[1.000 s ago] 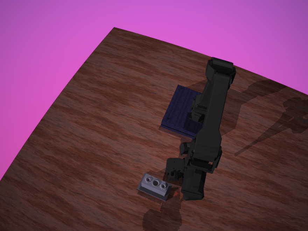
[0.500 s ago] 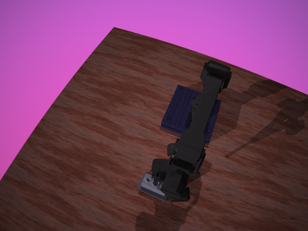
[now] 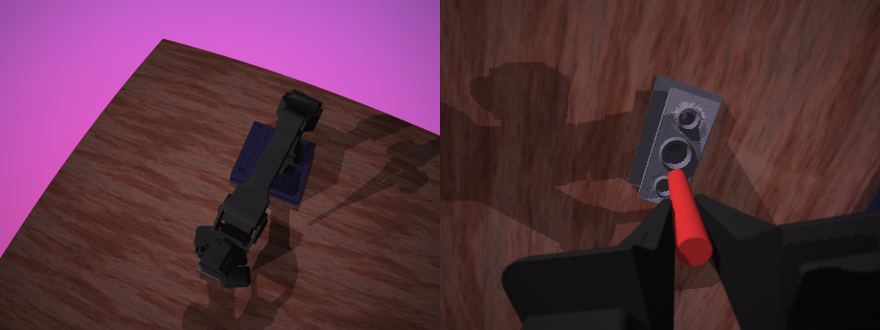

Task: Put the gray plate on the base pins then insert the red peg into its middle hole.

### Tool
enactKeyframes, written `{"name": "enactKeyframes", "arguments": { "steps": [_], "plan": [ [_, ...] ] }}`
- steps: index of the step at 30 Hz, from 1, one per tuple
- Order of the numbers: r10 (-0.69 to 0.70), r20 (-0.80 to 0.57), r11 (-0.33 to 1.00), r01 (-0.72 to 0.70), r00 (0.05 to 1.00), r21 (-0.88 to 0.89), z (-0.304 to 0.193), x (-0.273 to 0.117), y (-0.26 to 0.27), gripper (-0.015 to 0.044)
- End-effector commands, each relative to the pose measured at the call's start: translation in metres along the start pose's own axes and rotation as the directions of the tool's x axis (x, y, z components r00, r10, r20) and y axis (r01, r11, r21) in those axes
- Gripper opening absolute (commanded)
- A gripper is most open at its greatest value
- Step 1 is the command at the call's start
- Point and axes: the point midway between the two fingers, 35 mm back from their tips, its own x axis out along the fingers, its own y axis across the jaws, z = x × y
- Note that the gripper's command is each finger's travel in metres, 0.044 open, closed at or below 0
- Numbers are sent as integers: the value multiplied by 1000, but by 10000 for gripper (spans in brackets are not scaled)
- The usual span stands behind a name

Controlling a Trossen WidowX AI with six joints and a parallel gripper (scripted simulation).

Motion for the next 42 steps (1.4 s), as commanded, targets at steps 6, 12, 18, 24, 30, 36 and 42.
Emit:
{"name": "enactKeyframes", "arguments": {
  "steps": [6,12,18,24,30,36,42],
  "plan": [
    [-9,-2,1000,9,1000,-7,13,3,-4,0],
    [-9,-2,1000,9,1000,-7,13,3,-4,0],
    [-9,-2,1000,9,1000,-7,15,3,-4,0],
    [-9,-2,1000,9,1000,-7,15,3,-4,0],
    [-9,-2,1000,9,1000,-7,15,3,-4,0],
    [-9,-2,1000,9,1000,-7,15,3,-4,0],
    [-7,-2,1000,7,1000,-5,15,3,-4,0]
  ]
}}
